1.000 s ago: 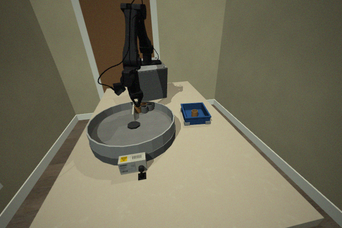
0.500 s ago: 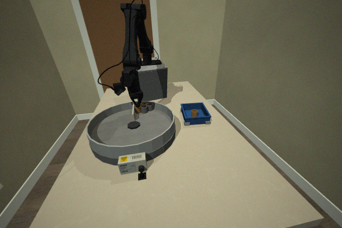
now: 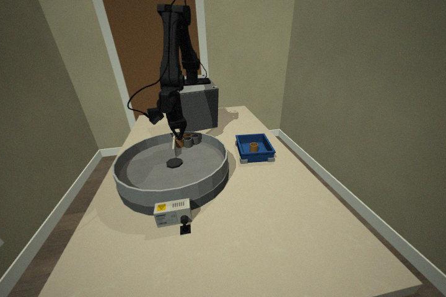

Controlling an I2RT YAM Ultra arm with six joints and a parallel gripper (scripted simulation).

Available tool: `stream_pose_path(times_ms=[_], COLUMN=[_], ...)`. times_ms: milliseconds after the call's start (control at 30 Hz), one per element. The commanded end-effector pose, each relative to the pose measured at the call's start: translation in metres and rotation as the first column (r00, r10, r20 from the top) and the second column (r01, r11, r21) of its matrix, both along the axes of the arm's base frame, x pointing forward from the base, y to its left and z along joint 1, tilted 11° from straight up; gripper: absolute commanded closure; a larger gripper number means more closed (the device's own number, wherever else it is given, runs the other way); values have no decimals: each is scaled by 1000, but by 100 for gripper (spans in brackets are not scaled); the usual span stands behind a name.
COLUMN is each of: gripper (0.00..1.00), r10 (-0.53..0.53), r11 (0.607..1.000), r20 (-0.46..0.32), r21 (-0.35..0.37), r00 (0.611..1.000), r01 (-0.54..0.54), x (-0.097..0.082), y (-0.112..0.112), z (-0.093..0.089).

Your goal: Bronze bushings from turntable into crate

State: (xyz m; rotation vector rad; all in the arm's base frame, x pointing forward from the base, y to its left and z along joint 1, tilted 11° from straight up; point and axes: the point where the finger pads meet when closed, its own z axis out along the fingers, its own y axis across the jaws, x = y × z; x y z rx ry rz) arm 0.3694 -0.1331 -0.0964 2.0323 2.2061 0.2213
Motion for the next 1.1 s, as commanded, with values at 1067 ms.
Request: stream_pose_path(times_ms=[1067], gripper=[87], r10=[-10], r11=[1000], r20=[-19], r21=[-5], r00=[1000], r01=[10], x=[-12], y=[-1], z=[-17])
